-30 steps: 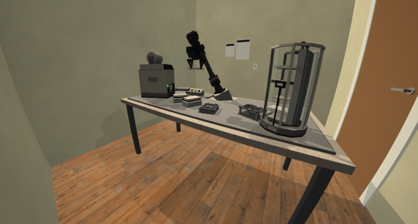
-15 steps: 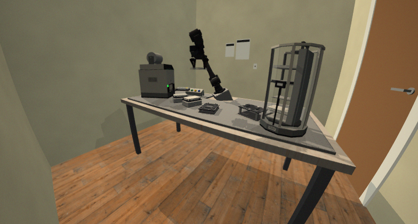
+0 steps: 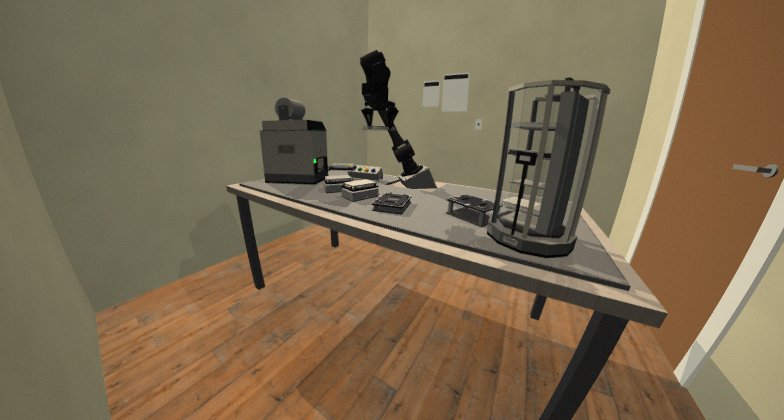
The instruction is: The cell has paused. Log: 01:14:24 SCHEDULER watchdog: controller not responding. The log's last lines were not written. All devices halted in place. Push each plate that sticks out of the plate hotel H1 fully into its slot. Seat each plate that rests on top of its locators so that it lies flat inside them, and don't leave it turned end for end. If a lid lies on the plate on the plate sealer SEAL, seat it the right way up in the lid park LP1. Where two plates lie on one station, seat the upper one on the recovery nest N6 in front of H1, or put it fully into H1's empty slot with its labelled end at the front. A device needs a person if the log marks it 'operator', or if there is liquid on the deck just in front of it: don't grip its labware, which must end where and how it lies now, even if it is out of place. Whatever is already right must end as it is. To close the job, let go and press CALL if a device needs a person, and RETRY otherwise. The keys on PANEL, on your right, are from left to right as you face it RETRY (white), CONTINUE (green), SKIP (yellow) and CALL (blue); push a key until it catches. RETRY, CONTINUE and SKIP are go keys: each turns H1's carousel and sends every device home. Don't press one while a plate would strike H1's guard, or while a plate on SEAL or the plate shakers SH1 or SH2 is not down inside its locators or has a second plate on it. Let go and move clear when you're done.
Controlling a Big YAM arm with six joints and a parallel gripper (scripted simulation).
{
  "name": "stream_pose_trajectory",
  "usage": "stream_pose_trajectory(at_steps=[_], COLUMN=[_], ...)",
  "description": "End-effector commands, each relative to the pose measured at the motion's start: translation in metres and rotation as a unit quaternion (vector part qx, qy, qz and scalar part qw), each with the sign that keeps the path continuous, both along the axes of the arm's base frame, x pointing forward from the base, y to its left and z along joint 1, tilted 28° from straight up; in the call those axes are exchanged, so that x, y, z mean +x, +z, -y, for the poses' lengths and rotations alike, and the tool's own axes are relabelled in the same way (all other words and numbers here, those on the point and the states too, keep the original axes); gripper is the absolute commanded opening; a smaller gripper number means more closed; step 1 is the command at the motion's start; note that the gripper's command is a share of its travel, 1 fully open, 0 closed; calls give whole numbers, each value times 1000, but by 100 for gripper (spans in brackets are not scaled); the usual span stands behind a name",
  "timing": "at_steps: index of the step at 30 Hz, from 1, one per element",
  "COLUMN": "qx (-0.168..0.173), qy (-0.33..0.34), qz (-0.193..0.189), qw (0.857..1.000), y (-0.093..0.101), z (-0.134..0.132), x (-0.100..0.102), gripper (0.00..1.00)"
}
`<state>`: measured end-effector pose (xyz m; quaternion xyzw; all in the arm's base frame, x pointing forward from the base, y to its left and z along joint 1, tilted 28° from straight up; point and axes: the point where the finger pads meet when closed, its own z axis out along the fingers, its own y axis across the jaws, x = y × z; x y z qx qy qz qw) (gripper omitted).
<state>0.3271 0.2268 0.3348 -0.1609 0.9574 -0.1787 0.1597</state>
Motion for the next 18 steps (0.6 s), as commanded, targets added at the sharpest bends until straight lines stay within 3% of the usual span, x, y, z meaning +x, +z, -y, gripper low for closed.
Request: stream_pose_trajectory(at_steps=[1, 4, 14, 18], qx=[20, 20, -45, -46], qy=[1, 1, 158, 163], qz=[21, 21, -29, -31], qw=[1000, 1000, 986, 985], y=[15, 14, 2, -3], z=[-28, -28, -61, -74], x=[10, 10, 5, 3], gripper=[82, 82, 82, 82])
